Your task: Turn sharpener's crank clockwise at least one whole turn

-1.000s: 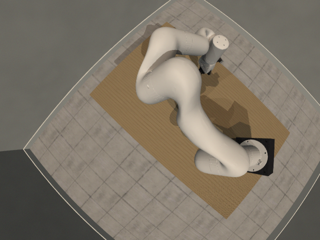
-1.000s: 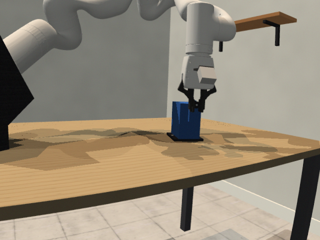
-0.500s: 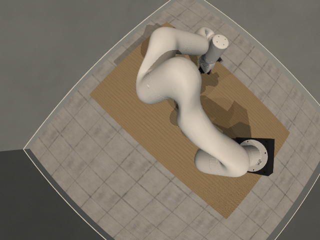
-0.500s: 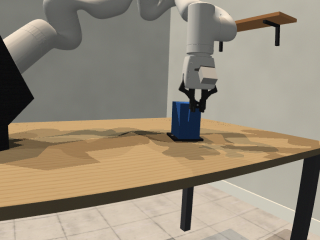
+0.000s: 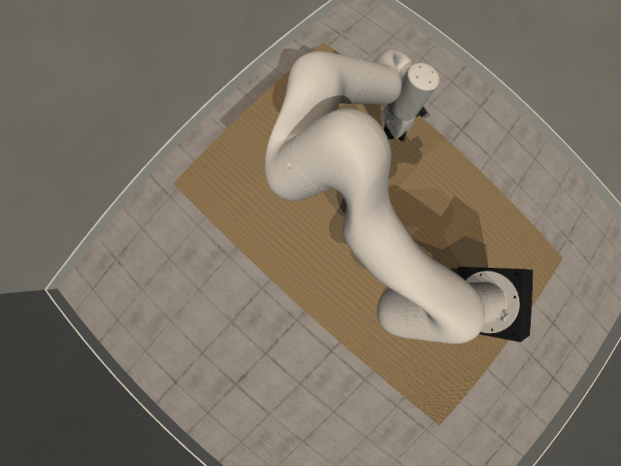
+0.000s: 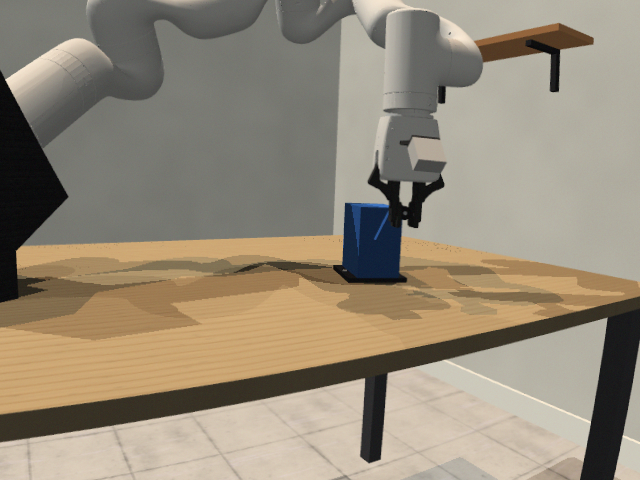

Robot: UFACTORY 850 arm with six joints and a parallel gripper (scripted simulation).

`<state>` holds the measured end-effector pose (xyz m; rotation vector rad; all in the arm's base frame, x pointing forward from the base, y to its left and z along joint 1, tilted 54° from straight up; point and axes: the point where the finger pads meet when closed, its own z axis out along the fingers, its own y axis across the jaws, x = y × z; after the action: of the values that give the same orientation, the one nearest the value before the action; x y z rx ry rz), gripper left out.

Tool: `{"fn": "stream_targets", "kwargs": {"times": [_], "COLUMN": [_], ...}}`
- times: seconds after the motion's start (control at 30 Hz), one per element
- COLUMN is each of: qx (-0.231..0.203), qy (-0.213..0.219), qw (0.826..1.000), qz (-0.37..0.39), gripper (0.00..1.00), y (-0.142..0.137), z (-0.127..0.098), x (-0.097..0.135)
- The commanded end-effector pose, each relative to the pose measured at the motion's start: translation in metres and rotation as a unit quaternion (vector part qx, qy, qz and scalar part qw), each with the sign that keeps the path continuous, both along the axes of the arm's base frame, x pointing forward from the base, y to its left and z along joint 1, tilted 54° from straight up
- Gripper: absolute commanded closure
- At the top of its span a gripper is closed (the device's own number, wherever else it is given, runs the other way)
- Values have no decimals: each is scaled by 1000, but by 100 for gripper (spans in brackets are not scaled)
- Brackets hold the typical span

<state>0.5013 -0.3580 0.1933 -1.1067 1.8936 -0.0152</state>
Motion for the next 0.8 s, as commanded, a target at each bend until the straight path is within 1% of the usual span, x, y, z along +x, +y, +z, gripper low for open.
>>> {"fn": "stream_targets", "kwargs": {"times": [0.0, 0.3, 0.53, 0.77], "qx": [0, 0, 0, 0], "qy": [0, 0, 0, 0], "qw": [1000, 1000, 1000, 1000], "qz": [0, 0, 0, 0], "gripper": [100, 100, 100, 100], "y": [-3, -5, -3, 0], "z": [1, -1, -7, -13], "x": [5, 23, 40, 48]}}
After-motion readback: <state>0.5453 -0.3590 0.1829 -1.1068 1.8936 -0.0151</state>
